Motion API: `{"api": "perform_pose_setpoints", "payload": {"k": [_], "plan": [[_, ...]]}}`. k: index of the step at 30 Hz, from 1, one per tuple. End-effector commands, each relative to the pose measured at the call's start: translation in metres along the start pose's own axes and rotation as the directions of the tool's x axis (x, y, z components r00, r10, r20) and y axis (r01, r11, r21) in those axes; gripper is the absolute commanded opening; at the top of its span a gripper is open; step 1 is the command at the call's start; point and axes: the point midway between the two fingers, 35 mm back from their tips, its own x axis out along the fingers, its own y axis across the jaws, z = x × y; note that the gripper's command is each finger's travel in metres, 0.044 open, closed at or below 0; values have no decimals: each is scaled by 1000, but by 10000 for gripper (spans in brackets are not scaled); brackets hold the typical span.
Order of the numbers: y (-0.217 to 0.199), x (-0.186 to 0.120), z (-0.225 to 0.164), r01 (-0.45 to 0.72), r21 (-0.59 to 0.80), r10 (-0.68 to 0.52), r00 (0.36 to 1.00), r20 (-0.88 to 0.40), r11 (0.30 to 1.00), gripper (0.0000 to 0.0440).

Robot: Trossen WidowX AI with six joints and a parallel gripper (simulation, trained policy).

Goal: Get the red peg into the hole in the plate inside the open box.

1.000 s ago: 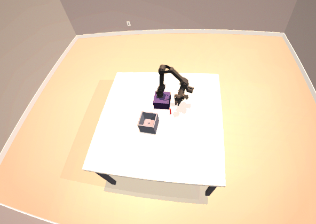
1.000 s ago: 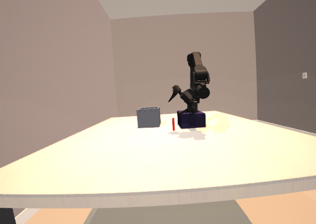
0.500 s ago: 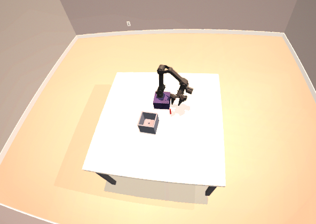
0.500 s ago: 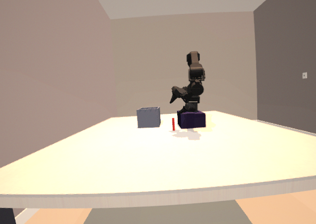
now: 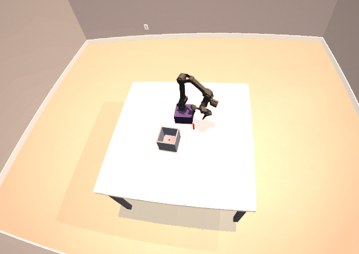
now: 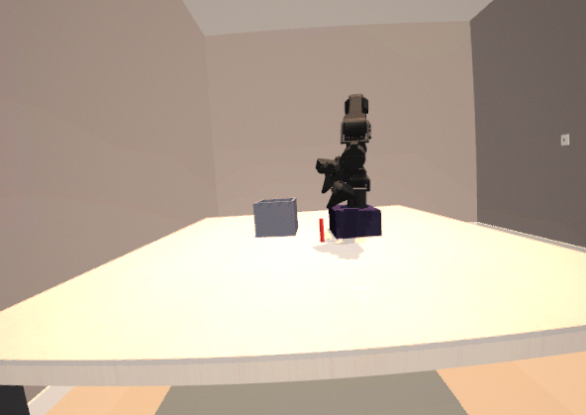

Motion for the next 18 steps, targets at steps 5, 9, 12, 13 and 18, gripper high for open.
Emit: {"api": "perform_pose_setpoints", "payload": {"k": [5, 9, 12, 13, 18], "plan": [[-7, -4, -1, -5, 236, 30, 995, -100, 972, 440], [-12, -7, -2, 11, 355, 48, 986, -157, 935, 440], [-17, -9, -2, 31, 439, 64, 978, -200, 898, 440], [-19, -10, -2, 38, 466, 70, 974, -214, 884, 440], [-28, -15, -2, 81, 574, 98, 956, -275, 815, 440]]}}
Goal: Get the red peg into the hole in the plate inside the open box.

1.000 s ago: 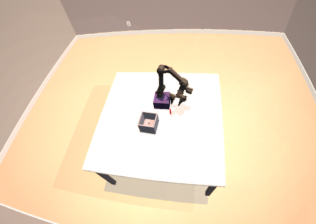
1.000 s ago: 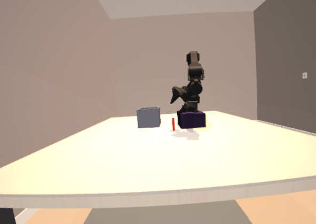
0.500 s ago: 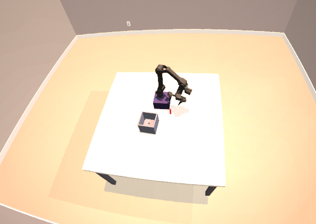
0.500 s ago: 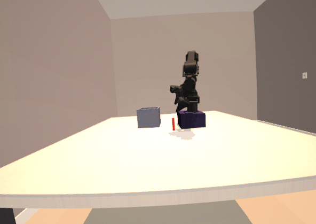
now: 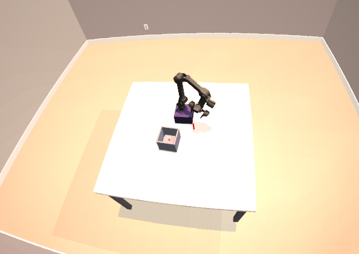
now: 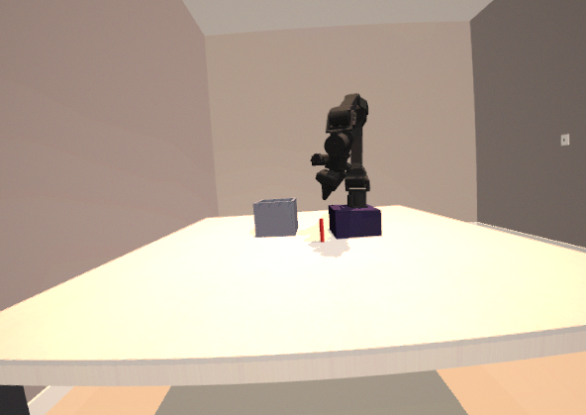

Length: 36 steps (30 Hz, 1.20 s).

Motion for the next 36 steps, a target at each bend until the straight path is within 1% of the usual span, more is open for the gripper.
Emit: {"api": "perform_pose_setpoints", "payload": {"k": [1, 7, 14, 27, 36], "plan": [[-4, -5, 2, 3, 86, 1, 999, -46, 996, 440], [-14, -12, 6, 31, 188, -13, 995, -98, 982, 440], [-28, -19, 10, 71, 256, -38, 990, -134, 964, 440], [-50, -26, 12, 151, 315, -100, 980, -172, 937, 440], [-55, -20, 8, 202, 343, -141, 970, -196, 917, 440]]}}
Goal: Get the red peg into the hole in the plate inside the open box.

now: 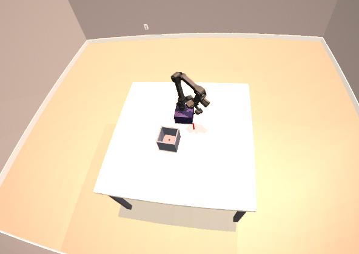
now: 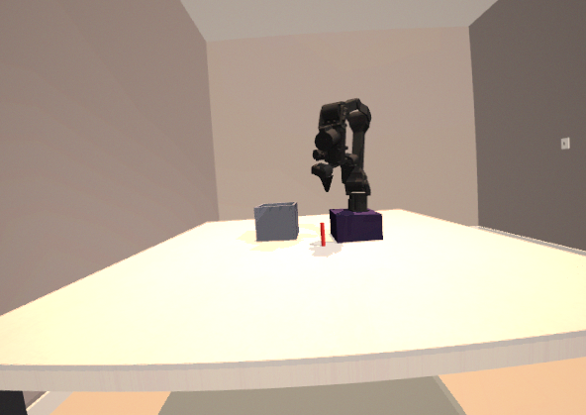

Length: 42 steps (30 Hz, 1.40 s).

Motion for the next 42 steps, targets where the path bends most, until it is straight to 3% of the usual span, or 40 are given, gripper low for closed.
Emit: {"api": "perform_pose_setpoints", "payload": {"k": [1, 18, 42], "plan": [[-1, 6, -2, 25, 19, -25, 1000, -9, 1000, 440], [26, 48, -17, 28, 77, -24, 998, -54, 997, 434], [74, 109, -27, -81, 156, 99, 989, -112, 985, 361]]}}
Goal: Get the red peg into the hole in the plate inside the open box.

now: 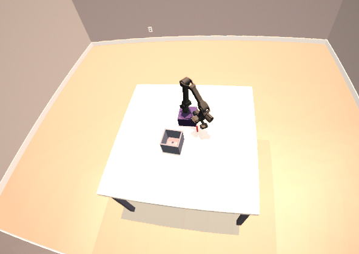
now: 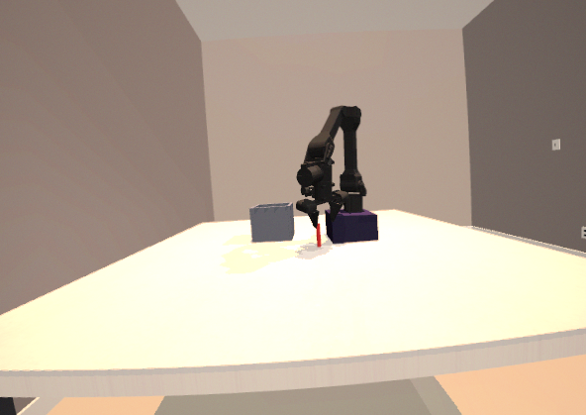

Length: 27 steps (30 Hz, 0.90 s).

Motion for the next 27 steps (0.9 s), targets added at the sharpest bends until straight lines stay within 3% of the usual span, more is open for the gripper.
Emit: {"api": "perform_pose_setpoints", "payload": {"k": [1, 9, 14, 27], "plan": [[0, 10, 4, 3, 9, -3, 1000, 11, 1000, 357], [1, 31, 7, -3, 53, 2, 1000, 10, 999, 329], [1, 42, 9, -2, 80, 2, 1000, 7, 997, 290], [20, 52, 6, -44, 51, 44, 999, -11, 998, 0]]}}
